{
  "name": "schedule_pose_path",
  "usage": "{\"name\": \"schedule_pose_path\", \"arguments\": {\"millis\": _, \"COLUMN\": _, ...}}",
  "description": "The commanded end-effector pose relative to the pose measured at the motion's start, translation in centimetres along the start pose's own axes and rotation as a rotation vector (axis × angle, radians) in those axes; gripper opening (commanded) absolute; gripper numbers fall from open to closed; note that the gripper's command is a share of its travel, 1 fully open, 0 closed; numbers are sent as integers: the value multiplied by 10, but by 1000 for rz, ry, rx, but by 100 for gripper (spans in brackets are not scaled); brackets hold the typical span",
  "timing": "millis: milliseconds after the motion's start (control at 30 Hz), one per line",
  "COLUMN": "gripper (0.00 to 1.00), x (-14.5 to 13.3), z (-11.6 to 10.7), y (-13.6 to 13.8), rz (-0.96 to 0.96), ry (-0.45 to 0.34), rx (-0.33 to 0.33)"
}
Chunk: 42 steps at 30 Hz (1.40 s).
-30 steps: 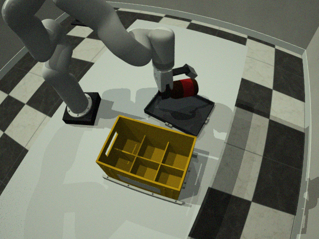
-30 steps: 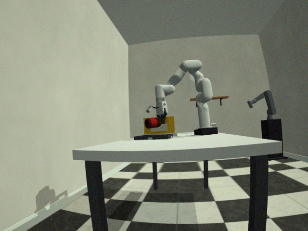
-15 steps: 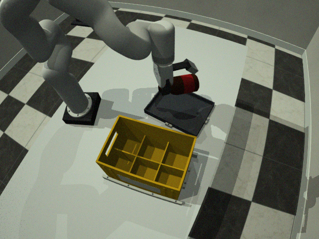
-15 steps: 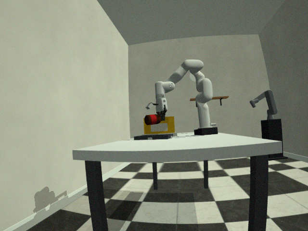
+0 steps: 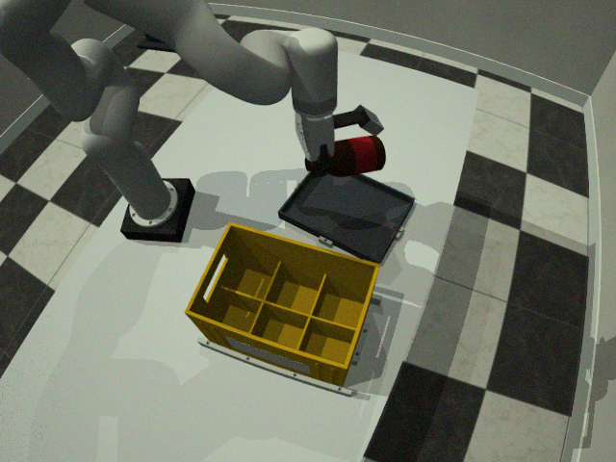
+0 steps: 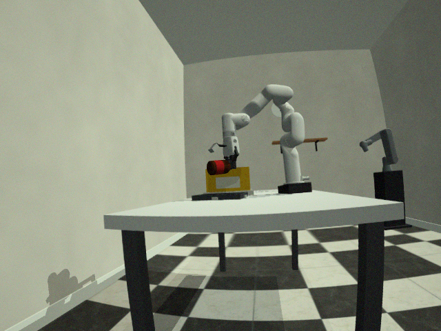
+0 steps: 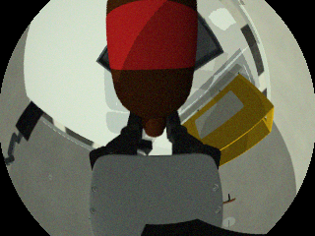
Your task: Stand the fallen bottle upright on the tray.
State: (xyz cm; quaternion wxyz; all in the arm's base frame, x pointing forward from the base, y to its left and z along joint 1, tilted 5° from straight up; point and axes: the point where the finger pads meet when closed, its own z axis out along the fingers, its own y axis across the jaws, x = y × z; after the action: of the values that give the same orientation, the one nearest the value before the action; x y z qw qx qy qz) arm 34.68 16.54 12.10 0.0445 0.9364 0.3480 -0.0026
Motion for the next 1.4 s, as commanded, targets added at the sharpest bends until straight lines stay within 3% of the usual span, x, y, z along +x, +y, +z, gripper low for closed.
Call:
{"name": "schedule_pose_path", "arguments": {"millis": 0, "gripper": 0, "x": 1, "z": -5, "y": 0, "rz": 0, "ry": 4, "rx": -1}}
{"name": "schedule_pose_path", "arguments": {"millis": 500, "gripper": 0, "x": 1, "z": -21, "y": 0, "rz": 0, "ry": 4, "rx": -1}}
{"name": "schedule_pose_path", "arguments": {"millis": 1367, "gripper": 0, "x": 1, "z": -31, "y": 0, "rz": 0, "ry": 4, "rx": -1}}
